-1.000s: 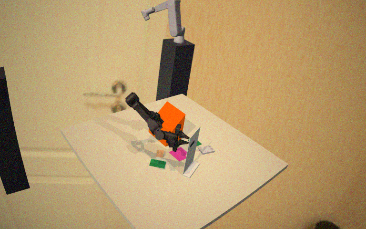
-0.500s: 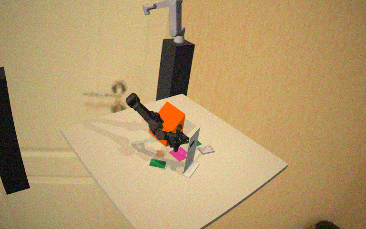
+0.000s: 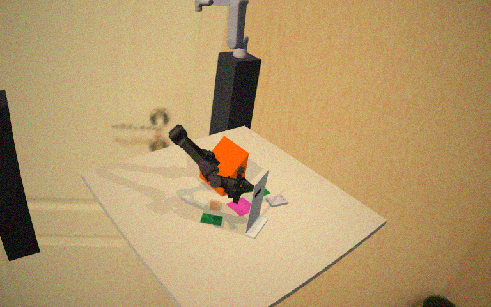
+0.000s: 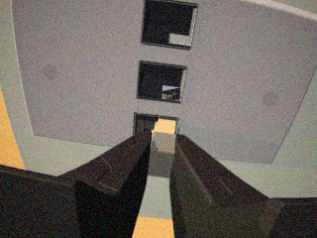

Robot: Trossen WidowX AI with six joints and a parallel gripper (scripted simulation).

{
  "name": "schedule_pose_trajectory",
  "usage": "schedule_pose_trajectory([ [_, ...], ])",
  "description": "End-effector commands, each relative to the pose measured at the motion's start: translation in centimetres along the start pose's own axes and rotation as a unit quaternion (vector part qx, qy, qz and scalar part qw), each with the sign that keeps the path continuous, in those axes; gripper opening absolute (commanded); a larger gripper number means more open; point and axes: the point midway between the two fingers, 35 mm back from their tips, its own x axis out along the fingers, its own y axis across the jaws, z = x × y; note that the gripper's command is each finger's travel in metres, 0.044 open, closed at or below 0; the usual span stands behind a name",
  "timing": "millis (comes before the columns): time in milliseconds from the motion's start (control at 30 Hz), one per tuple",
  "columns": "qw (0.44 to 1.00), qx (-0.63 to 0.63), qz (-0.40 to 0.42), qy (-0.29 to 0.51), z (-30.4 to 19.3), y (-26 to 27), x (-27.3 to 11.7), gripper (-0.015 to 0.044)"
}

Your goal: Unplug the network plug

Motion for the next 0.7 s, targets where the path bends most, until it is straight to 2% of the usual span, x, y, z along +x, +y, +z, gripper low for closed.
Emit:
schedule_pose_trajectory([
  [0,1.000,0.003,-0.002,-0.001,0.0,-0.1,-0.2,0.0000],
  [667,1.000,0.003,-0.002,-0.001,-0.3,-0.1,-1.3,0.0000],
])
